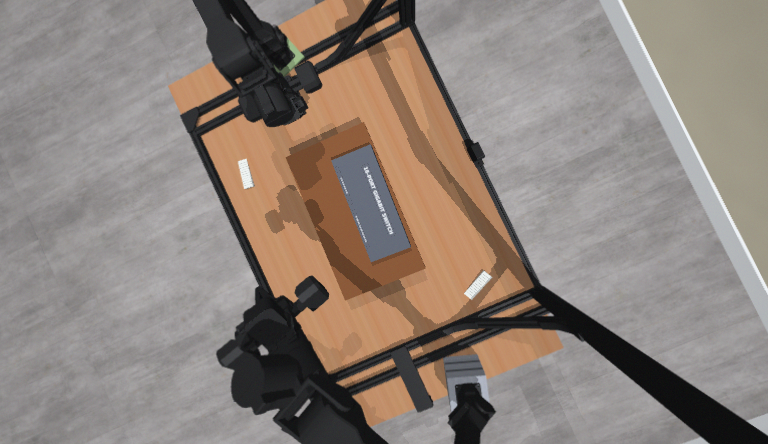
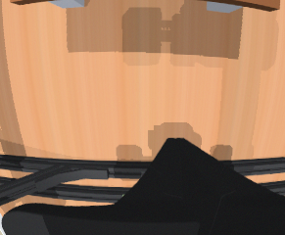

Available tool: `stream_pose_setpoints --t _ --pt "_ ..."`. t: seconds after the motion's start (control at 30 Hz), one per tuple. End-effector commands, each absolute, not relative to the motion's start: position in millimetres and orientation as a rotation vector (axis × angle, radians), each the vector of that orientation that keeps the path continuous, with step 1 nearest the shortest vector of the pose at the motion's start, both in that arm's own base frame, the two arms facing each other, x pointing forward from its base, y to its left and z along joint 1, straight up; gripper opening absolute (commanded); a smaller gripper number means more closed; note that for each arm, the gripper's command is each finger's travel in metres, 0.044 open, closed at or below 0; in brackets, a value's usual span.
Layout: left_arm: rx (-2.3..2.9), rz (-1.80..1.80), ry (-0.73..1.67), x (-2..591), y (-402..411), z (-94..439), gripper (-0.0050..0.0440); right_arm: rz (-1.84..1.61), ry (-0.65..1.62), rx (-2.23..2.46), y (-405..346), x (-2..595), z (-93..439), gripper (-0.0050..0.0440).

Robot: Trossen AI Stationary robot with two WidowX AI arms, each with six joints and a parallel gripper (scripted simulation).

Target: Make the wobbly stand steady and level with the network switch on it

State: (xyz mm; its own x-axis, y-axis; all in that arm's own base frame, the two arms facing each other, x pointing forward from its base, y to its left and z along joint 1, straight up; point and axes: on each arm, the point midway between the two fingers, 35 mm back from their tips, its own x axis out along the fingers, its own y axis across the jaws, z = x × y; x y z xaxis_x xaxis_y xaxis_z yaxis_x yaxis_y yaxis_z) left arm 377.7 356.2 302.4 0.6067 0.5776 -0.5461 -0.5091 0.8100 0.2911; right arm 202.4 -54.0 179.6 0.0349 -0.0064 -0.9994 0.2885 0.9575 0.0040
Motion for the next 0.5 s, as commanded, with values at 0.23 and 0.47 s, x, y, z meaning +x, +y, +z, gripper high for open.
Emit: stream_pose_setpoints --t 0.23,0.47 --pt "0.198 0.716 0.325 375 353 411 0.0000 -0.230 1.523 0.228 -54 202 180 0.0000" --pt "0.217 0.732 0.243 371 350 437 0.0000 -0.230 1.523 0.228 -54 202 180 0.0000"
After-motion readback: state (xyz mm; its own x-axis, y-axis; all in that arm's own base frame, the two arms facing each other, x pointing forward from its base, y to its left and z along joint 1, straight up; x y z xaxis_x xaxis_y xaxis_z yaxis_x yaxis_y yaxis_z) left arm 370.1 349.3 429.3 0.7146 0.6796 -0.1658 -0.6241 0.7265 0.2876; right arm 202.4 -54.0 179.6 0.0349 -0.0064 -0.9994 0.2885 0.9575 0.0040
